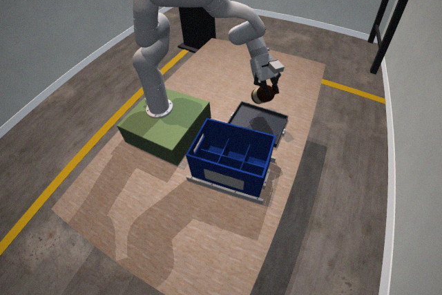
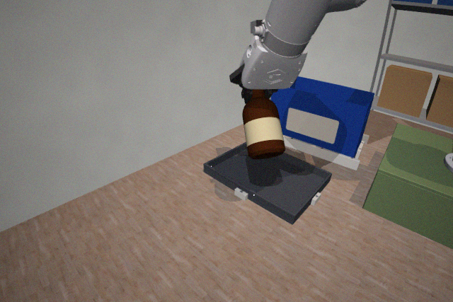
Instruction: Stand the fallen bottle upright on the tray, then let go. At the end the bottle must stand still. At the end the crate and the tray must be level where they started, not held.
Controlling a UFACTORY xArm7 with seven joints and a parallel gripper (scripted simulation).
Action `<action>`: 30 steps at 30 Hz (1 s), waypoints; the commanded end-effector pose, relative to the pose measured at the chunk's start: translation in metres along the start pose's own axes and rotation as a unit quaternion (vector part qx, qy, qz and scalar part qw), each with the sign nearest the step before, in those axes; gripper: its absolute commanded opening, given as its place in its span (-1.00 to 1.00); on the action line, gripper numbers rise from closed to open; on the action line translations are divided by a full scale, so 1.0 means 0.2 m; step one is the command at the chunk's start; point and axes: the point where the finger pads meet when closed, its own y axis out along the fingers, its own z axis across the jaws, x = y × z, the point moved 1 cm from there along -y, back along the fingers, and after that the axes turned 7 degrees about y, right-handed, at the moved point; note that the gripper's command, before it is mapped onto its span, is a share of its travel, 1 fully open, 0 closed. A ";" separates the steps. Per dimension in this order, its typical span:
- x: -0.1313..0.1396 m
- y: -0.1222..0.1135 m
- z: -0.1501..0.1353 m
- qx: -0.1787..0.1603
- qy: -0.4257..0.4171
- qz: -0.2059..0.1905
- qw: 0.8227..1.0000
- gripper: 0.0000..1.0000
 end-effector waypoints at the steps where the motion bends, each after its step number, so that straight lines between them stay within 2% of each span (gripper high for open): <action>1: -0.01 -0.01 -0.01 -0.002 0.001 0.001 1.000 -1.00; 16: 0.00 0.00 -0.01 -0.001 0.001 0.005 1.000 -1.00; 30: 0.00 0.00 0.00 -0.002 0.000 0.034 0.999 -1.00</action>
